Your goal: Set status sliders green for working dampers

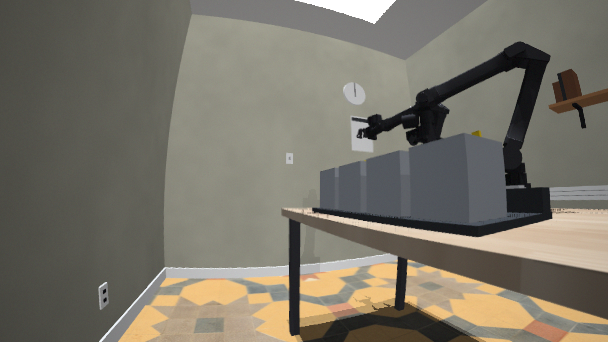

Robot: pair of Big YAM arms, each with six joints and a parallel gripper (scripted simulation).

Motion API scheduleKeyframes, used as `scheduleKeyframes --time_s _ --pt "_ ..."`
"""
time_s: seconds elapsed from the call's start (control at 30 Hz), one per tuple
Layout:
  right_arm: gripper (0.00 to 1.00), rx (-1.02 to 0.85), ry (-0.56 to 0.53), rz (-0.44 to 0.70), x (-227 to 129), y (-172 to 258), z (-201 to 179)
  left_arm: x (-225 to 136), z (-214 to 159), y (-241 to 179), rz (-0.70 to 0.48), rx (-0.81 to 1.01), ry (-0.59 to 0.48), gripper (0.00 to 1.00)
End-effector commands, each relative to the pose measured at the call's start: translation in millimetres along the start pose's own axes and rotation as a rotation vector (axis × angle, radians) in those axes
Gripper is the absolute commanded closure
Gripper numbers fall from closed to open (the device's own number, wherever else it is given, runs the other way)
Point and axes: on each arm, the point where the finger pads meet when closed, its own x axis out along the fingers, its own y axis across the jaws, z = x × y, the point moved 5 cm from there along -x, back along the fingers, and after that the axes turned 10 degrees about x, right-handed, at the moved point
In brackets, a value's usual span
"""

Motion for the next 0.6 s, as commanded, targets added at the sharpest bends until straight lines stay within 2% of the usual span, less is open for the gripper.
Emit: scheduleKeyframes --time_s 0.0,0.23,0.27,0.37,0.57 --pt "0.00 0.010 -0.049 0.002 -7.6 -2.0 19.1 8.8 3.0 6.7 0.003 -0.001 -0.010 1.00" --pt "0.00 0.010 -0.049 0.002 -7.6 -2.0 19.1 20.1 3.0 6.6 0.003 0.000 -0.010 1.00" --pt "0.00 0.010 -0.049 0.002 -7.6 -2.0 19.1 -1.0 13.9 16.9 0.048 -0.001 -0.057 1.00" --pt "0.00 0.010 -0.049 0.002 -7.6 -2.0 19.1 25.5 3.0 6.6 0.003 -0.001 -0.010 1.00" --pt "0.00 0.010 -0.049 0.002 -7.6 -2.0 19.1 19.0 7.1 10.5 0.023 -0.001 -0.031 1.00"
